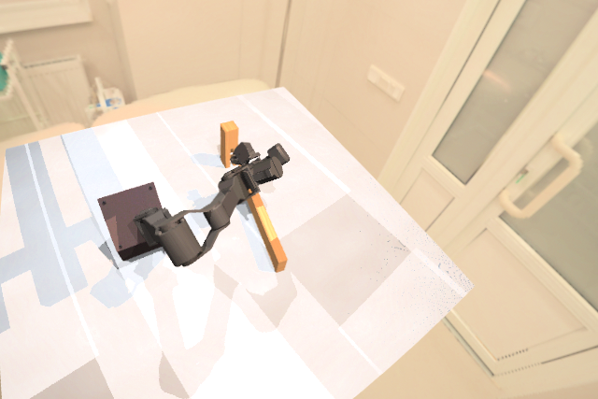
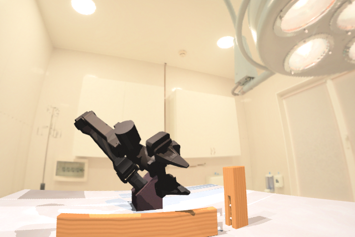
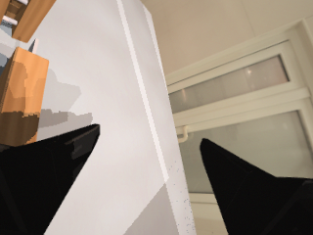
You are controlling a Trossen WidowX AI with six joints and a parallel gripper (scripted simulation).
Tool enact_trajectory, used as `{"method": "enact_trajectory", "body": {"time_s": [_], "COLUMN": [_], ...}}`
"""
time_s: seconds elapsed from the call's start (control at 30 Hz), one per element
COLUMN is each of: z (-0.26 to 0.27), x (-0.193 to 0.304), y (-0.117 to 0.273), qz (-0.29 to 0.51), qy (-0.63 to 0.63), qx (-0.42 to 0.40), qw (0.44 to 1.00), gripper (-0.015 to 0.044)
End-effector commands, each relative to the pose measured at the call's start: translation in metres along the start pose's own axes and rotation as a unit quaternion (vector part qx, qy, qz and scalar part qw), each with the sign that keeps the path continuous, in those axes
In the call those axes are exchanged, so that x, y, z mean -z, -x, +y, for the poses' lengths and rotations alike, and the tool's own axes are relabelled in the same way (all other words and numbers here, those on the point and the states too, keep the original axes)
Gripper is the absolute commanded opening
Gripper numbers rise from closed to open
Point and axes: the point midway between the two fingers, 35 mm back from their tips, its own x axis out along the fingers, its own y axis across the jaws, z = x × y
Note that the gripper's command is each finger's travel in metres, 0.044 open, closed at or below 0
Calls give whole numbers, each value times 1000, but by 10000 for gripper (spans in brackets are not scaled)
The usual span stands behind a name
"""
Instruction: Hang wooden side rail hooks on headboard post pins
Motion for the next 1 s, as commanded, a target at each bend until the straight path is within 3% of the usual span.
{"method": "enact_trajectory", "body": {"time_s": [0.0,0.4,0.97], "z": [33,132,133], "x": [-29,-99,-99], "y": [0,23,24], "qz": [-27,-109,-110], "qy": [40,180,182], "qx": [-46,-169,-171], "qw": [998,963,962], "gripper": [440,440,440]}}
